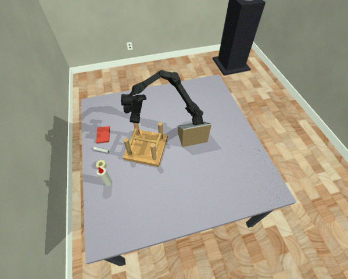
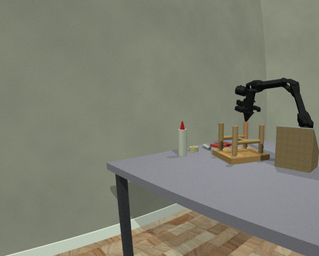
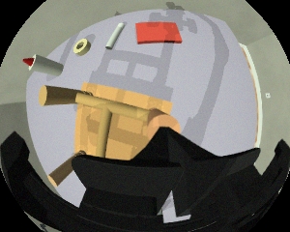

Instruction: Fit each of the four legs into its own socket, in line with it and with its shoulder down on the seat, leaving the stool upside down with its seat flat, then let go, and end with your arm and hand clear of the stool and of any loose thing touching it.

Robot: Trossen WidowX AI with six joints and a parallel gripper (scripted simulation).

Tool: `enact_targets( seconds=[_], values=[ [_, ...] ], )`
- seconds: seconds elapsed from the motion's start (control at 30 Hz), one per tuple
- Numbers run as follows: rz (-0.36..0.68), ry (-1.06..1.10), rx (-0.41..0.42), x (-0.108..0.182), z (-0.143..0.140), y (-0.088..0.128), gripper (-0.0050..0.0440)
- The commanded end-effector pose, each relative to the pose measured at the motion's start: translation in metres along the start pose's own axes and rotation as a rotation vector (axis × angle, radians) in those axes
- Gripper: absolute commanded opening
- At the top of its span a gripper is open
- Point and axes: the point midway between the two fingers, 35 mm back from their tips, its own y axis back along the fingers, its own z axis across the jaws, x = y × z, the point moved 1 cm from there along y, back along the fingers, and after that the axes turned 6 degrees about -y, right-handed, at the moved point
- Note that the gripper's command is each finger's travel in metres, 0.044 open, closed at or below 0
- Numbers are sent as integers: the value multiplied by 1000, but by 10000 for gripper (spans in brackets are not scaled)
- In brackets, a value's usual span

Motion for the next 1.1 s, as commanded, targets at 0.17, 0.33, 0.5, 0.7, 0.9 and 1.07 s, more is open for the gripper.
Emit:
enact_targets(
  seconds=[0.17, 0.33, 0.5, 0.7, 0.9, 1.07],
  values=[
    [4, 2, 0, 3, -1, -7, 0],
    [4, 2, 0, 4, -1, -12, 0],
    [4, 2, 0, 5, -2, -17, 0],
    [4, 2, 0, 7, -2, -21, 0],
    [3, 2, 0, 6, -2, -21, 0],
    [-2, 1, -1, 4, -1, -15, 0]
  ],
)
